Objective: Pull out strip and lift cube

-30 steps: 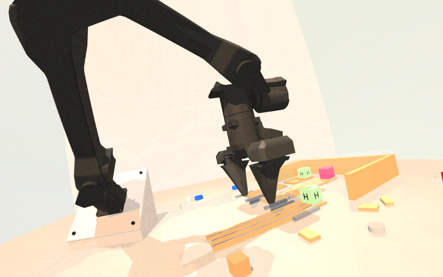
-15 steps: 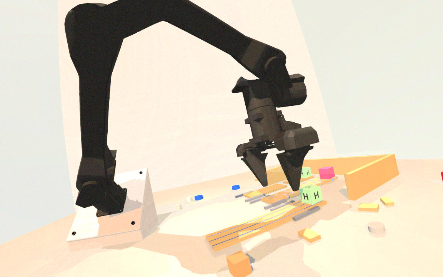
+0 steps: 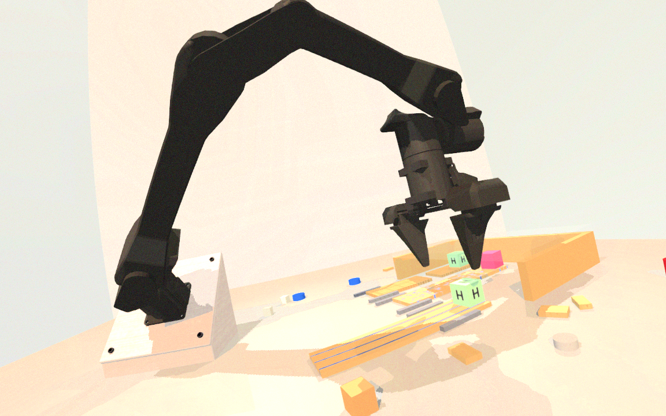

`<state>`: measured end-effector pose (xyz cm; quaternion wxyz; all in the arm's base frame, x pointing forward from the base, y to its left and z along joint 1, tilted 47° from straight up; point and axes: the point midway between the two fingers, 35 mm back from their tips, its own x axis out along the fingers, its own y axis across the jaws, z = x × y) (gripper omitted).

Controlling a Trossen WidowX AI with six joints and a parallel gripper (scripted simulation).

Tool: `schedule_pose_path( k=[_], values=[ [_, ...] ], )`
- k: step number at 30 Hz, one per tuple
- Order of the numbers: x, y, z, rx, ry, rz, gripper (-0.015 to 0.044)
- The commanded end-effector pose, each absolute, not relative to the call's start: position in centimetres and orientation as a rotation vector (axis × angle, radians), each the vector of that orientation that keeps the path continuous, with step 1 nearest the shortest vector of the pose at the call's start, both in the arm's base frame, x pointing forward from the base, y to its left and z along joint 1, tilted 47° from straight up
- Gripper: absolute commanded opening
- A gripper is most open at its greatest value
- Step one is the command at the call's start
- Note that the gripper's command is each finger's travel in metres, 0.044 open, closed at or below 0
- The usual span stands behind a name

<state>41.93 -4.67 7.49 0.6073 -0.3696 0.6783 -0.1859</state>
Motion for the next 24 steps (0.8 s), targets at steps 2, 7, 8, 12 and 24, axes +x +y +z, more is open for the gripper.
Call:
schedule_pose_path(
  k=[2,7,8,12,24],
  values=[
    [43.7,-4.1,7.4,-0.847,1.565,-0.431,0.0440],
    [44.2,-4.0,7.3,-0.847,1.565,-0.431,0.0387],
    [44.2,-4.1,7.2,-0.847,1.565,-0.431,0.0361],
    [44.3,-4.6,6.7,-0.847,1.565,-0.431,0.0256],
    [44.4,-6.0,5.4,-0.847,1.565,-0.431,0.0250]
  ],
)
